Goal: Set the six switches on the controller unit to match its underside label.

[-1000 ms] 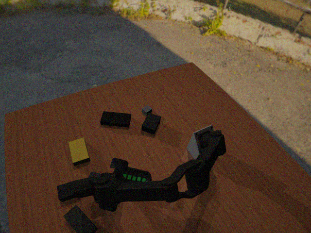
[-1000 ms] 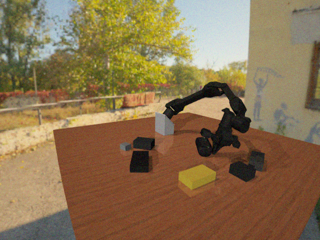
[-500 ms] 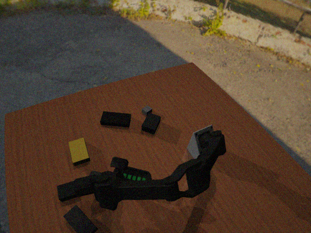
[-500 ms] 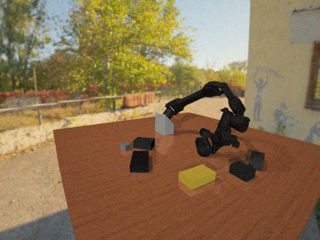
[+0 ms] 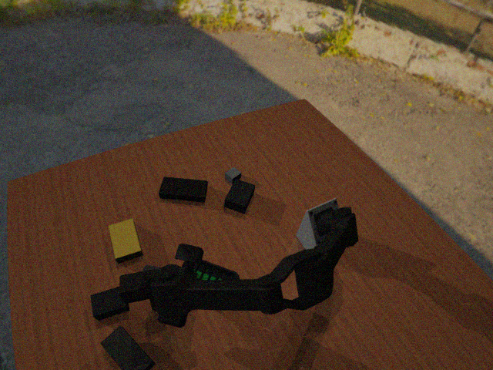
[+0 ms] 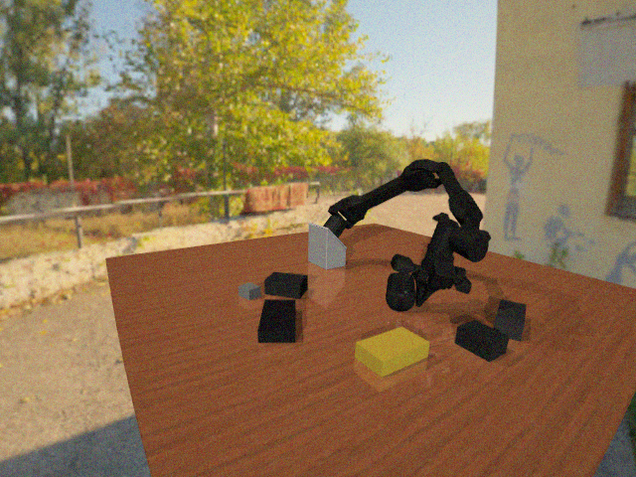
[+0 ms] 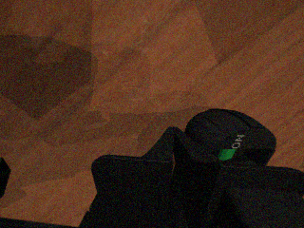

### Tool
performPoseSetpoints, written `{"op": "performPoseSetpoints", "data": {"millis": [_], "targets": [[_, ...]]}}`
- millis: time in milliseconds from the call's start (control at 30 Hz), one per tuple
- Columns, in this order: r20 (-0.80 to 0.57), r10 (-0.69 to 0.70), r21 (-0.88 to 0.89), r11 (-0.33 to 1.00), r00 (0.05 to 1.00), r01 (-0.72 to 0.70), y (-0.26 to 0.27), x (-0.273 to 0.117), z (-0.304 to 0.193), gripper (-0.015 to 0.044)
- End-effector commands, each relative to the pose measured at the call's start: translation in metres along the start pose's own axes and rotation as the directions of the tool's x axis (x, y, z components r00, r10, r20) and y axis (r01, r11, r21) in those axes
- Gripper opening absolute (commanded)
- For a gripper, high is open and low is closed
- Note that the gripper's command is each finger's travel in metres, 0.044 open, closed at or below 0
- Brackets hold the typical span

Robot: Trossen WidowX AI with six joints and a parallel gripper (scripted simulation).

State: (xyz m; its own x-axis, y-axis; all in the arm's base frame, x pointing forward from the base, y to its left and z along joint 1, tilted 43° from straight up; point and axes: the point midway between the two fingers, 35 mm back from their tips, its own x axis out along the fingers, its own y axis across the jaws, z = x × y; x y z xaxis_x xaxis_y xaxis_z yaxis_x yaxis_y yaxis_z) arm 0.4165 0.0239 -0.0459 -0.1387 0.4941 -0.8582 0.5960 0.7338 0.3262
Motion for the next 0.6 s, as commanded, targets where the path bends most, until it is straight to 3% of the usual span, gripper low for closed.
{"op": "performPoseSetpoints", "data": {"millis": [0, 567], "targets": [[-0.013, -0.015, 0.005, 1.0, 1.0, 0.015, -0.009, 0.006, -0.002, 0.0], [-0.013, -0.016, 0.005, 1.0, 1.0, 0.016, -0.021, 0.009, 0.0, 0.0]]}}
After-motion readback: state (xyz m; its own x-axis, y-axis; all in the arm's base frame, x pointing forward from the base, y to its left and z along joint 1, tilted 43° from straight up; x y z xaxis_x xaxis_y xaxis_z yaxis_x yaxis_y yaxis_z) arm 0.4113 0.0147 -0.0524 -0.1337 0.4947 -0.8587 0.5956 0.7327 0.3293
